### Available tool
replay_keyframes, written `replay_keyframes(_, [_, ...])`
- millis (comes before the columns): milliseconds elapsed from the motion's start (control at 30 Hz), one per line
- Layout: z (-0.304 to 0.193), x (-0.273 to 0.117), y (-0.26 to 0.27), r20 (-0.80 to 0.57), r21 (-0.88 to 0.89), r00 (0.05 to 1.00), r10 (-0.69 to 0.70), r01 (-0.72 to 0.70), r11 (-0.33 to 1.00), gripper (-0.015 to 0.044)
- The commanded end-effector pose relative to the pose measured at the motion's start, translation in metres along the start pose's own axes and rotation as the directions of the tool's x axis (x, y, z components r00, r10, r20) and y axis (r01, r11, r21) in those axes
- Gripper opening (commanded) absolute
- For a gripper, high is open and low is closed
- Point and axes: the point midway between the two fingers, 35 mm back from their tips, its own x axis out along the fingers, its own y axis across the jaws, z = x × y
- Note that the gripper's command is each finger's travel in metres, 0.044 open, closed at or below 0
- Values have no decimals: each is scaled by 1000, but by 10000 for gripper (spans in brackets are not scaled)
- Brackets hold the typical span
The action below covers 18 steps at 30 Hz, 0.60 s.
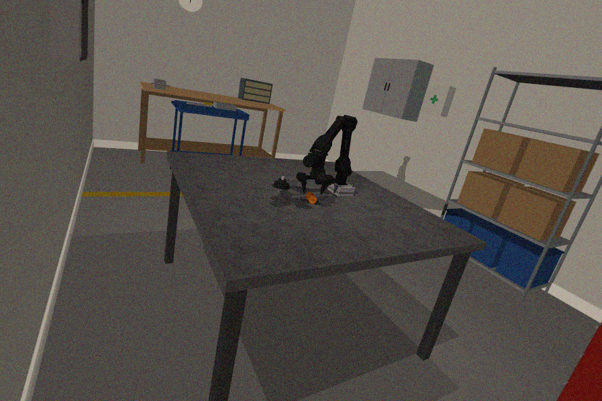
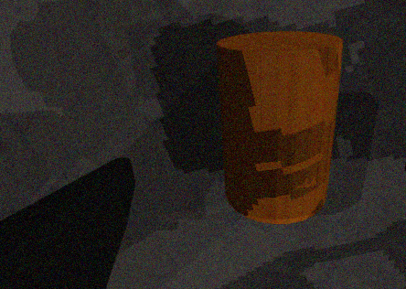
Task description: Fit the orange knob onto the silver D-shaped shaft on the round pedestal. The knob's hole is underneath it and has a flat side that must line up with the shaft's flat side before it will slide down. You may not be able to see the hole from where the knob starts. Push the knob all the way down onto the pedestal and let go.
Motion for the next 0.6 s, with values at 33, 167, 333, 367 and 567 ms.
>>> replay_keyframes(33, [3, -31, -3, 22, 0, 999, -28, 28, 1000, 440])
replay_keyframes(167, [3, -31, -3, 22, 0, 999, -28, 28, 1000, 440])
replay_keyframes(333, [3, -31, -3, 22, 0, 999, -28, 28, 1000, 440])
replay_keyframes(367, [4, -32, -3, 22, 0, 999, -28, 28, 1000, 440])
replay_keyframes(567, [18, -34, -3, 22, -4, 999, -29, 29, 1000, 440])
